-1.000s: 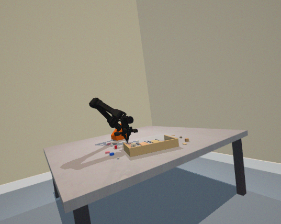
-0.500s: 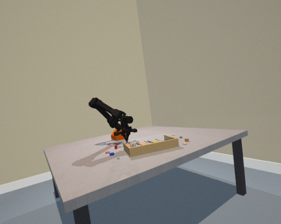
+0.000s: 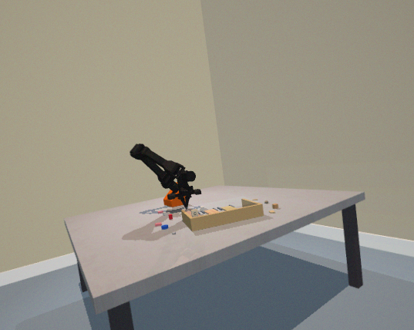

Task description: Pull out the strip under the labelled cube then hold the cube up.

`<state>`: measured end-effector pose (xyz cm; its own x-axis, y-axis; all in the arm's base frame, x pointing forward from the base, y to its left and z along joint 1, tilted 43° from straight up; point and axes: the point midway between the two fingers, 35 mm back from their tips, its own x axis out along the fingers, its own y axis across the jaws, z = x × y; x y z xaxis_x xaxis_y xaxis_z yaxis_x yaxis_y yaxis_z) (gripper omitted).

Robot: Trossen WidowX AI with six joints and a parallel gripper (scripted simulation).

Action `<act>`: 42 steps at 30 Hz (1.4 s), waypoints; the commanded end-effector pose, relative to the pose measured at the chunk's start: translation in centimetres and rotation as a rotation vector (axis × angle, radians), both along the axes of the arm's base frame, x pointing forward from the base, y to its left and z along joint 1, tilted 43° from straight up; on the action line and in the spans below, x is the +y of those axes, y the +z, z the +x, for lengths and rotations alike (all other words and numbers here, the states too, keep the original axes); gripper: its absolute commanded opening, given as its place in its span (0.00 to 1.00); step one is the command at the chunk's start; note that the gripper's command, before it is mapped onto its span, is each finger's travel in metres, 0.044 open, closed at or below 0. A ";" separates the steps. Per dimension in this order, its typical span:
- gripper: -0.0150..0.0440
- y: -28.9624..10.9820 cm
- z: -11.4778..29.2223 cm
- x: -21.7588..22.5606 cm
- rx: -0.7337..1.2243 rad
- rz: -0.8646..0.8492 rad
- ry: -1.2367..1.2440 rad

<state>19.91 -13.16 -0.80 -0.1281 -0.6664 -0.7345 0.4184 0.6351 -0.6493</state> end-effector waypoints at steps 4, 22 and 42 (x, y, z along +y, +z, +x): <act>0.25 -0.6 -2.0 0.5 0.030 0.010 -0.010; 0.25 -0.7 -2.3 0.6 0.030 0.010 -0.010; 0.25 -0.7 -2.3 0.6 0.030 0.010 -0.010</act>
<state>18.59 -12.61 -1.14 -0.1314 -0.6670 -0.7334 0.4164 0.6342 -0.6514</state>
